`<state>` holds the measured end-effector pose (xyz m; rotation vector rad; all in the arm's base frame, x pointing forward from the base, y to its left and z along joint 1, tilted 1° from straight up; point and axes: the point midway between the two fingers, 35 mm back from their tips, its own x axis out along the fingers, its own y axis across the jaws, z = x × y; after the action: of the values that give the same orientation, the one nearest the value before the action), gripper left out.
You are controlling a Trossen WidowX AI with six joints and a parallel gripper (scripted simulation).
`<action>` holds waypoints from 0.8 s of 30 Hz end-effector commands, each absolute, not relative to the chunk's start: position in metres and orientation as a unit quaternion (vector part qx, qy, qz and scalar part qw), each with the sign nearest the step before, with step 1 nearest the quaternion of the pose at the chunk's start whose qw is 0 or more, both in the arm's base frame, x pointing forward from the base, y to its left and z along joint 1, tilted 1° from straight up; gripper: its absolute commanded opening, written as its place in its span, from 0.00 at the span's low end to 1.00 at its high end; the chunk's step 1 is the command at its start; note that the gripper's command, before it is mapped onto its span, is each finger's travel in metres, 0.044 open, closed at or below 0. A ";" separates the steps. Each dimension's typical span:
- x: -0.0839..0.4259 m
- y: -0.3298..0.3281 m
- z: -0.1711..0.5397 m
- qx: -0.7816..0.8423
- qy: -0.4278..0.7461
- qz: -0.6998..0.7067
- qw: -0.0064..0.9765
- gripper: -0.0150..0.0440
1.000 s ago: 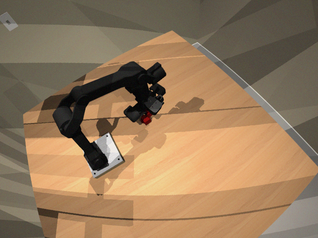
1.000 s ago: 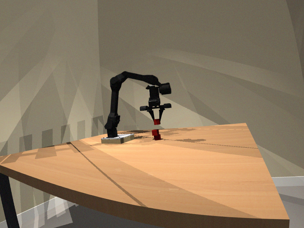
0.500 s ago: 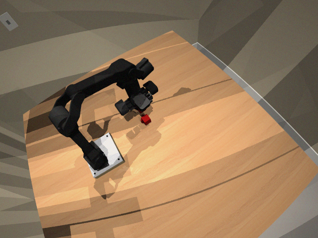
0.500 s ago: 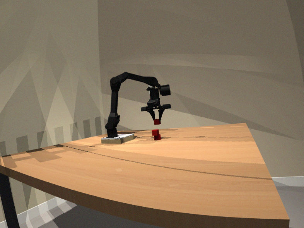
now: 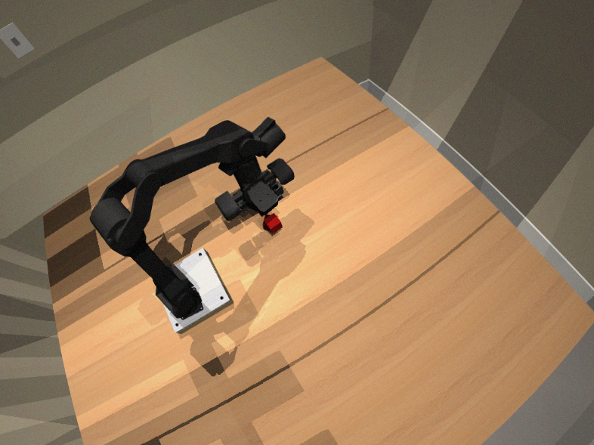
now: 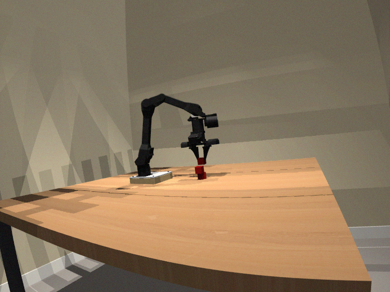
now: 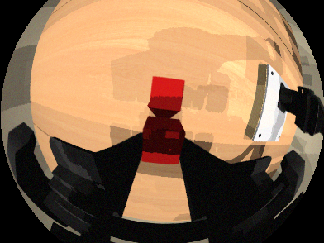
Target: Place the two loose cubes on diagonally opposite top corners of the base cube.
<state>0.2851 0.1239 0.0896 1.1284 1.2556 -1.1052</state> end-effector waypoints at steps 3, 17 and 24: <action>0.283 0.124 0.084 0.473 0.528 -0.466 0.528 0.43; 0.285 0.125 0.067 0.470 0.529 -0.465 0.533 0.43; 0.285 0.125 0.055 0.467 0.529 -0.463 0.536 0.43</action>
<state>0.2869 0.1263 0.0624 1.1290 1.2563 -1.0941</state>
